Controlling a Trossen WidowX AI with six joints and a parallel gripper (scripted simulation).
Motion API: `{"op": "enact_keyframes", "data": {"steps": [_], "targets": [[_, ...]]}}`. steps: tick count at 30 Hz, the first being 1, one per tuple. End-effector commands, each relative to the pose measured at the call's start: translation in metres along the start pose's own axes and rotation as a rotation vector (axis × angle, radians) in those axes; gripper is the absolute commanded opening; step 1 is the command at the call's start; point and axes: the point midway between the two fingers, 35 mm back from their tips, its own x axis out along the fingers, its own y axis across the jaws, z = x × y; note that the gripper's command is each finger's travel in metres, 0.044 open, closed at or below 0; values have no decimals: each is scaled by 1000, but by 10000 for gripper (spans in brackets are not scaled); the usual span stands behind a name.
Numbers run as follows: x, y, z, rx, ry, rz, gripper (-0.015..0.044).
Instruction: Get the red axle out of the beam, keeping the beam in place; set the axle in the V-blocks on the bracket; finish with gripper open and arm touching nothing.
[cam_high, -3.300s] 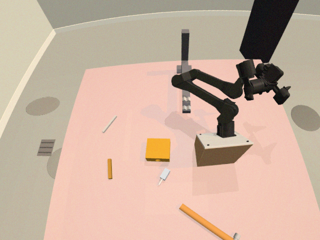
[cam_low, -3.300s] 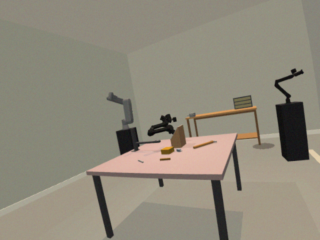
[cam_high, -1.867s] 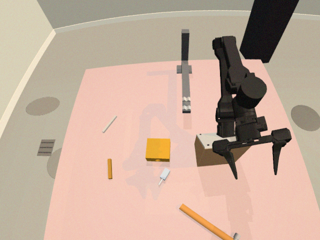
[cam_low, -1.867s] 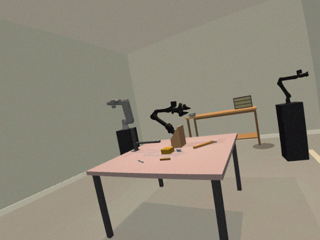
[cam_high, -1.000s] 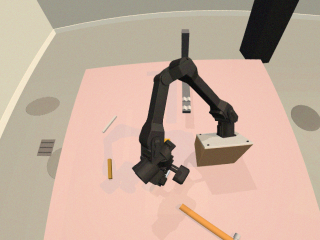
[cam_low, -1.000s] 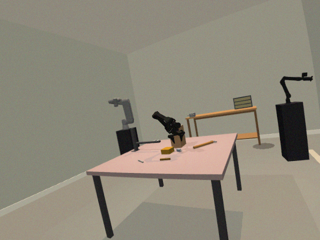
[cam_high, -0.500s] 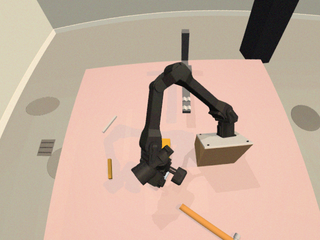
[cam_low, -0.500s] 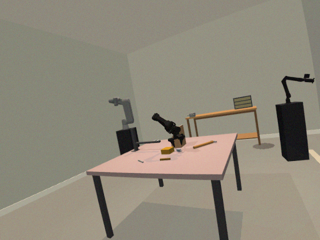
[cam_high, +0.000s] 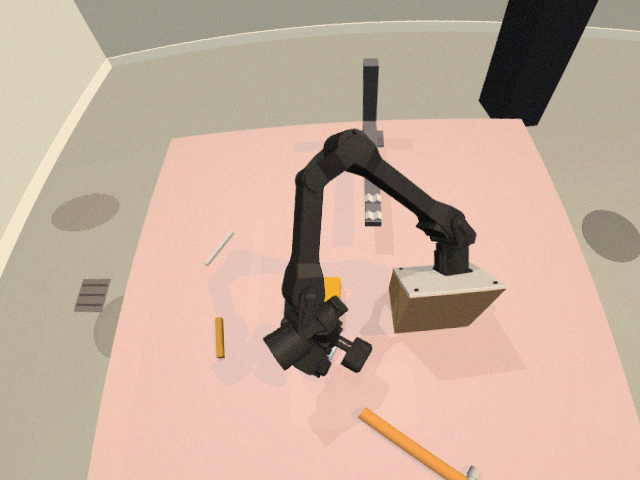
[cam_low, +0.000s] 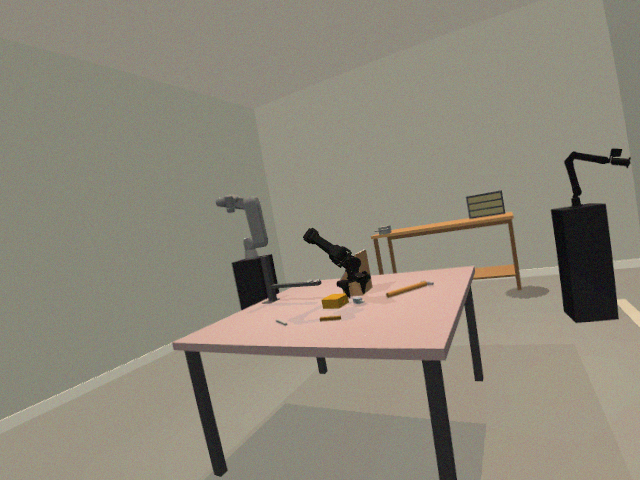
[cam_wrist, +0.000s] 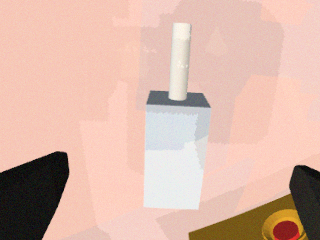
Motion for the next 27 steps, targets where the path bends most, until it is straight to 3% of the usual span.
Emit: {"op": "enact_keyframes", "data": {"steps": [1, 19, 27], "targets": [[9, 2, -3, -9, 10, 2, 440], [36, 2, -4, -9, 13, 1, 440], [36, 2, -4, -9, 13, 1, 230]]}}
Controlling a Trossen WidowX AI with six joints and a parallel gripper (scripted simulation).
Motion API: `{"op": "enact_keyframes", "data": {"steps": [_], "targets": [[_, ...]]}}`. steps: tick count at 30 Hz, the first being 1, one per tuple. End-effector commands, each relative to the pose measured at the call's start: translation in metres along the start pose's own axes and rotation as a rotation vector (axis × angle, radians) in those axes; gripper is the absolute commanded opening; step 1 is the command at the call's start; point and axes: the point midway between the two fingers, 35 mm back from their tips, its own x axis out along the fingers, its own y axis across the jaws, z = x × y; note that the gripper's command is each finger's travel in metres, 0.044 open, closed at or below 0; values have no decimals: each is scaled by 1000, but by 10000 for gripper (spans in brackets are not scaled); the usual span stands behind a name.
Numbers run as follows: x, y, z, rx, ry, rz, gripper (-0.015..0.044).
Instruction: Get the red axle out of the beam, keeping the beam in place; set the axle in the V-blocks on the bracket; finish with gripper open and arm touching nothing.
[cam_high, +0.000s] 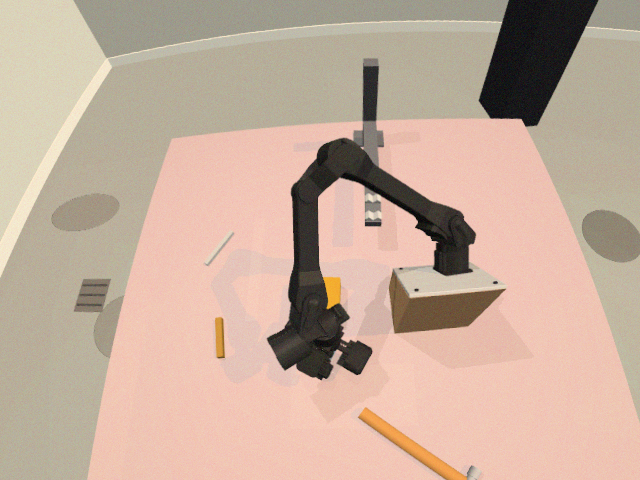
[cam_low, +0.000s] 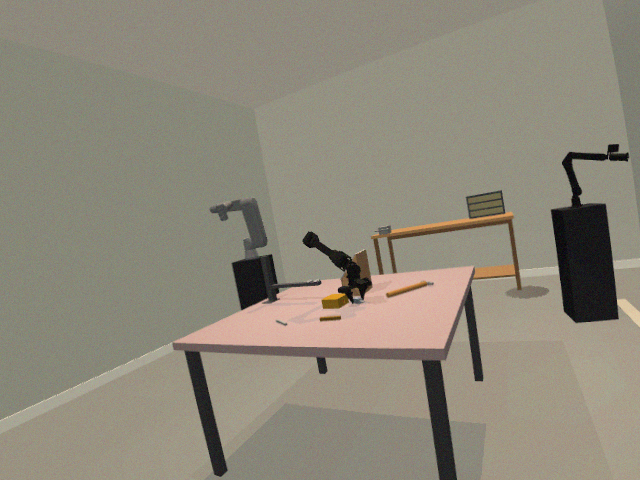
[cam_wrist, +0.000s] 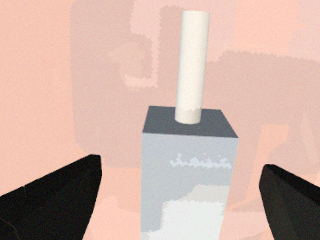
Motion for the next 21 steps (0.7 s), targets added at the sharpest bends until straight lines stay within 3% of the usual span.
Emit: {"op": "enact_keyframes", "data": {"steps": [1, 5, 12, 14, 21], "targets": [[1, 1, -1, -6, 4, -1, 204], [1, 1, -1, -6, 4, -1, 99], [1, 1, -1, -6, 4, -1, 52], [0, 1, -1, -6, 4, -1, 0], [-35, 1, 1, -6, -3, 2, 0]]}}
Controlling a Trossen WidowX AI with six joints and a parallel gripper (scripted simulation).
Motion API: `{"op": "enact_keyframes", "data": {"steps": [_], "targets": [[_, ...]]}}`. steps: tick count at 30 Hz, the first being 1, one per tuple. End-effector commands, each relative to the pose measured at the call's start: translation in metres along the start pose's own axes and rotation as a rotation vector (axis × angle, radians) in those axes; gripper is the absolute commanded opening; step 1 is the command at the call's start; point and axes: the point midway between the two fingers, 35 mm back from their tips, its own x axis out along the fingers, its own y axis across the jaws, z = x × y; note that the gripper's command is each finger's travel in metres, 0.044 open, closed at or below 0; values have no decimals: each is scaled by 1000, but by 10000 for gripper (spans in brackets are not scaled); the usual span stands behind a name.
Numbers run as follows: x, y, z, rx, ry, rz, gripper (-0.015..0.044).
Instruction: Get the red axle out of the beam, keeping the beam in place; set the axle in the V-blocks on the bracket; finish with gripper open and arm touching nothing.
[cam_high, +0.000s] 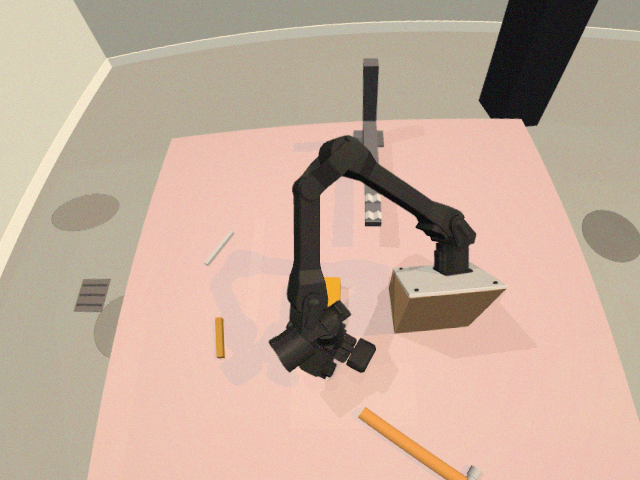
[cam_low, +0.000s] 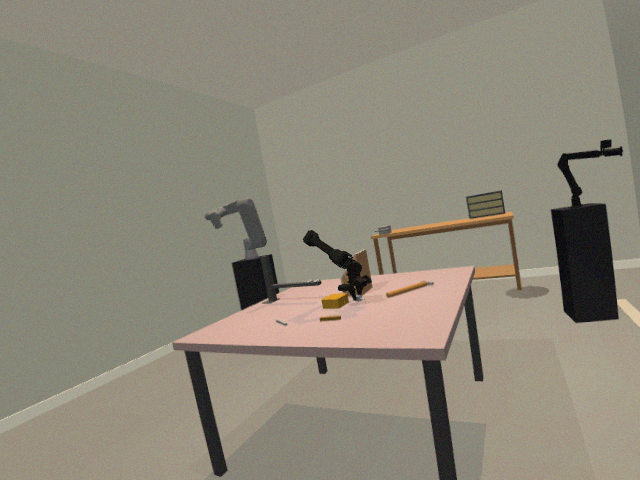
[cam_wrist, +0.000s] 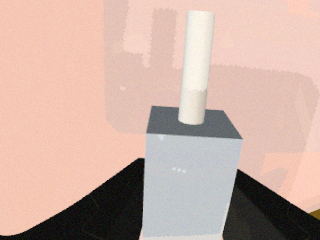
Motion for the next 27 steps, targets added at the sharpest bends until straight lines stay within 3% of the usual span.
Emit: {"op": "enact_keyframes", "data": {"steps": [1, 7, 16, 27], "targets": [[-31, -3, 5, 12, -25, -10, 0], [-70, 2, 0, 13, -22, -10, 0], [-69, 3, 0, -9, -22, -11, 0], [-67, 2, -1, -287, -20, -14, 0]]}}
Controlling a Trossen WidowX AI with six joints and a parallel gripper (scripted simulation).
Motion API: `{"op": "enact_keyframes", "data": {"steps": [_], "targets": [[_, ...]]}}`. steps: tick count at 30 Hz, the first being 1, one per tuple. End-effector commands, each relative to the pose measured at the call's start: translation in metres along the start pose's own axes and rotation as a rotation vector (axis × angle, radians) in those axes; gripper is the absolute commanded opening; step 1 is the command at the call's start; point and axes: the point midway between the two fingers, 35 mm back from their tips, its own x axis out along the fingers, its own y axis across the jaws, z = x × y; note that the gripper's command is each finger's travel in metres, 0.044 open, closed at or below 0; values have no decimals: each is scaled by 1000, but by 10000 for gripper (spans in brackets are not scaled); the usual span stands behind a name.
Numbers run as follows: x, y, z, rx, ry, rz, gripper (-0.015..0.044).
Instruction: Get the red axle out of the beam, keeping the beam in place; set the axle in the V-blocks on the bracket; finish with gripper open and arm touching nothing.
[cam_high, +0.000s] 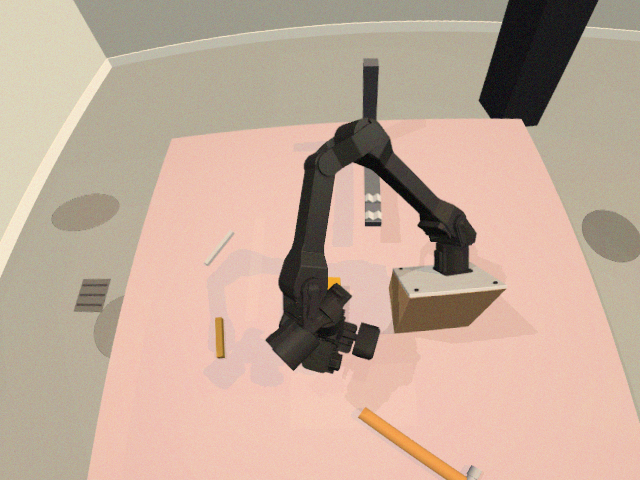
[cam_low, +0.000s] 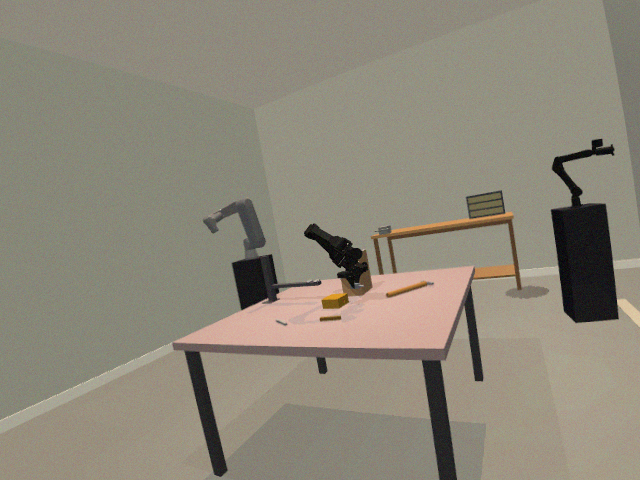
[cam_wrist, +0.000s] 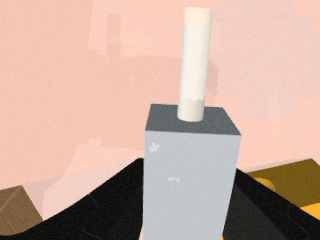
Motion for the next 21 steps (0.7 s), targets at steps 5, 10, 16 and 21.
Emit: {"op": "enact_keyframes", "data": {"steps": [5, 10, 16, 21], "targets": [[0, 0, 0, -213, -1, 0, 0], [0, -1, -1, -319, -2, 0, 0], [-3, -19, -17, -329, -14, 2, 0], [-6, -39, -39, -340, -24, 3, 0]]}}
